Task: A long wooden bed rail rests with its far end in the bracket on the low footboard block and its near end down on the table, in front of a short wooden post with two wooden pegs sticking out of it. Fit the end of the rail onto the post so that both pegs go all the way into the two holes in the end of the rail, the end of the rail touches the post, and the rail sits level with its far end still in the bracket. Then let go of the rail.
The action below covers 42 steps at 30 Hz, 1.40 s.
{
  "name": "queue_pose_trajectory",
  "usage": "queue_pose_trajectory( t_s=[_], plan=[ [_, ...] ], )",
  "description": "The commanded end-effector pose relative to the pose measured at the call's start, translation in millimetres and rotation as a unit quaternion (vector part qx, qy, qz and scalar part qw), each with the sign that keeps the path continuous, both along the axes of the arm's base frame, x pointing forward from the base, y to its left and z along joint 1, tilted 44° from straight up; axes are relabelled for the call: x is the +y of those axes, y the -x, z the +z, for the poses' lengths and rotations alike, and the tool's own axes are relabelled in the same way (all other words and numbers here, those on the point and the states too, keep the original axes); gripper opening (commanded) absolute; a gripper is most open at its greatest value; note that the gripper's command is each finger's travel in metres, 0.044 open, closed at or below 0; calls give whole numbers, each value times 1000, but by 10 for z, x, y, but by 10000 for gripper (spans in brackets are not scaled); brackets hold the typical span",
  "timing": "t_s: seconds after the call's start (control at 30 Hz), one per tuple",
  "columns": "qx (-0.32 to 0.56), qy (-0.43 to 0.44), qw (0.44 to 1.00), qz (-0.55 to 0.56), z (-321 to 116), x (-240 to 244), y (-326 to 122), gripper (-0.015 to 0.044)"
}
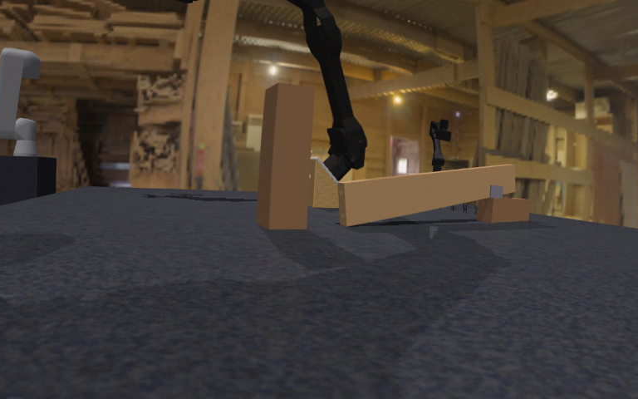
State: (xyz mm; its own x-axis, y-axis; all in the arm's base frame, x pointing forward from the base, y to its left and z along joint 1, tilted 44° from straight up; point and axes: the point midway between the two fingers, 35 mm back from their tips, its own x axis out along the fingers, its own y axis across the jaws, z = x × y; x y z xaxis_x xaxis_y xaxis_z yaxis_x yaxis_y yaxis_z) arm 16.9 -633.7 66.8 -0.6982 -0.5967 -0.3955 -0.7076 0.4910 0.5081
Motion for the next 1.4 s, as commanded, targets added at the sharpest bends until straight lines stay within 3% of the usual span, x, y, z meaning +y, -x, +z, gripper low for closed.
queue_pose_trajectory(
  t_s=[0.0,0.23,0.5,0.97,1.3,1.37],
  plan=[
    [-1,-1,1000,1,-3,2,-12,426],
    [-73,-43,993,81,-177,200,-716,440],
    [-191,-138,956,174,-441,858,-1762,440],
    [-340,-318,853,238,-543,2683,-3148,440],
    [-386,-456,770,225,-411,4213,-3544,440],
    [-397,-447,772,215,-356,4284,-3559,440]
  ],
)
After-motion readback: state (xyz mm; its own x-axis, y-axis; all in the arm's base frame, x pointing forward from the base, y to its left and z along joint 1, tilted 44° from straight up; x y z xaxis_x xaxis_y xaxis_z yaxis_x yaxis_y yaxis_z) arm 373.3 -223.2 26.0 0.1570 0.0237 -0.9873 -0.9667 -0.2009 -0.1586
